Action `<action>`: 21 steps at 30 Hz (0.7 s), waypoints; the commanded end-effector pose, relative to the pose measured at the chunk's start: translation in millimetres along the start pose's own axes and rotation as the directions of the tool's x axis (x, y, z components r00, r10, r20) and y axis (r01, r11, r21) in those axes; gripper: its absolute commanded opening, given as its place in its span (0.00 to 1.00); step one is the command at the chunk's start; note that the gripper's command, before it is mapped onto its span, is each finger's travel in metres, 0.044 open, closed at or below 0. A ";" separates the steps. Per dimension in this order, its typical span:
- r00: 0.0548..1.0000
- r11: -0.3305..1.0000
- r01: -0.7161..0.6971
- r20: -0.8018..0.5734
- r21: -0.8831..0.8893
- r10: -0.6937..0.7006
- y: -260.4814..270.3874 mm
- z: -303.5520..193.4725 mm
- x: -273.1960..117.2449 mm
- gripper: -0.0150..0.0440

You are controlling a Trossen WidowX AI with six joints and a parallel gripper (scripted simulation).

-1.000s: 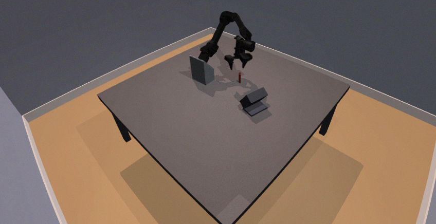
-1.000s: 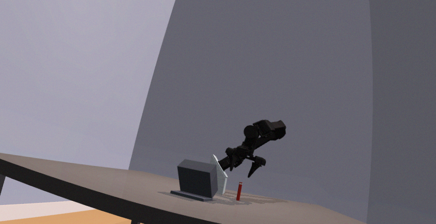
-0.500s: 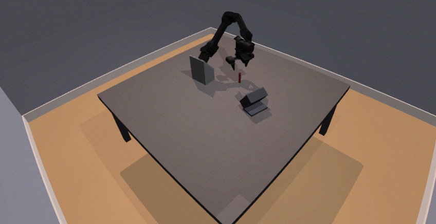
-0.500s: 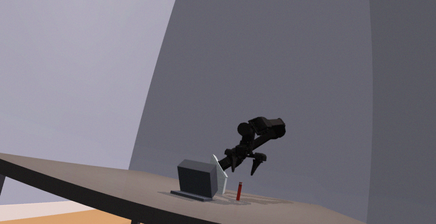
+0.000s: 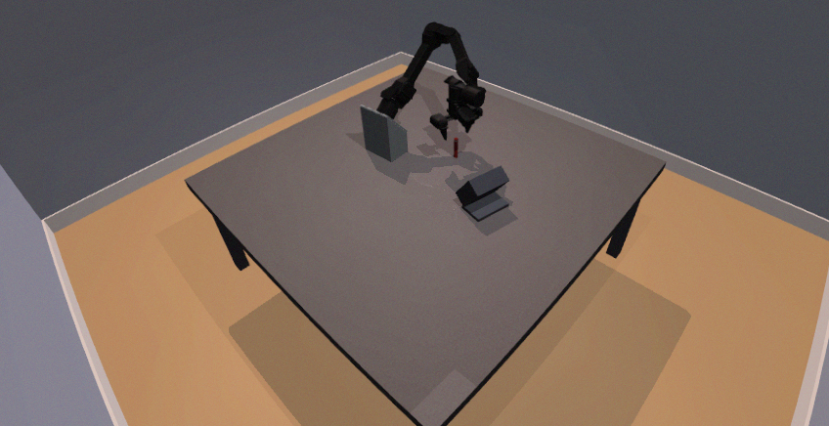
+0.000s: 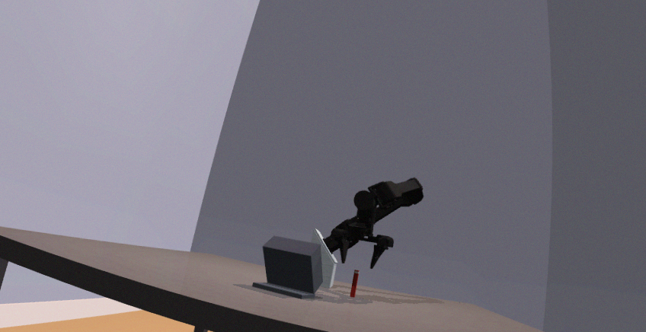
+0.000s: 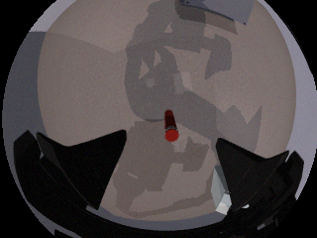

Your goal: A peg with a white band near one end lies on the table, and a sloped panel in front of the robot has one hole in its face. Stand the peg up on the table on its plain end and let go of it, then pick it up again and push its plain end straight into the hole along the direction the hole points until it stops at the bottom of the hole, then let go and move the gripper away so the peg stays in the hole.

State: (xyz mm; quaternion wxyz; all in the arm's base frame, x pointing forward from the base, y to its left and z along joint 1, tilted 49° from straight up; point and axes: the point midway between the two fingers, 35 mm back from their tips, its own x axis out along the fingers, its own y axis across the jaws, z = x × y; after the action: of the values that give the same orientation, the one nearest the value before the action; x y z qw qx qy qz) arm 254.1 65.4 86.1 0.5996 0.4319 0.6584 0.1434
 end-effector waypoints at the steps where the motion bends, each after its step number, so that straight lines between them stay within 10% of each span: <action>1: 1.000 1.000 -0.004 -0.006 0.003 0.004 0.4 -0.8 7.3 1.00; 21: 1.000 1.000 -0.006 -0.006 0.003 0.006 0.9 -1.2 40.1 1.00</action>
State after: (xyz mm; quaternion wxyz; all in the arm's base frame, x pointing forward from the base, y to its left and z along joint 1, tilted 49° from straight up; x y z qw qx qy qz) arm 257.9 91.0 63.3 0.6000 0.4319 0.6580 0.1435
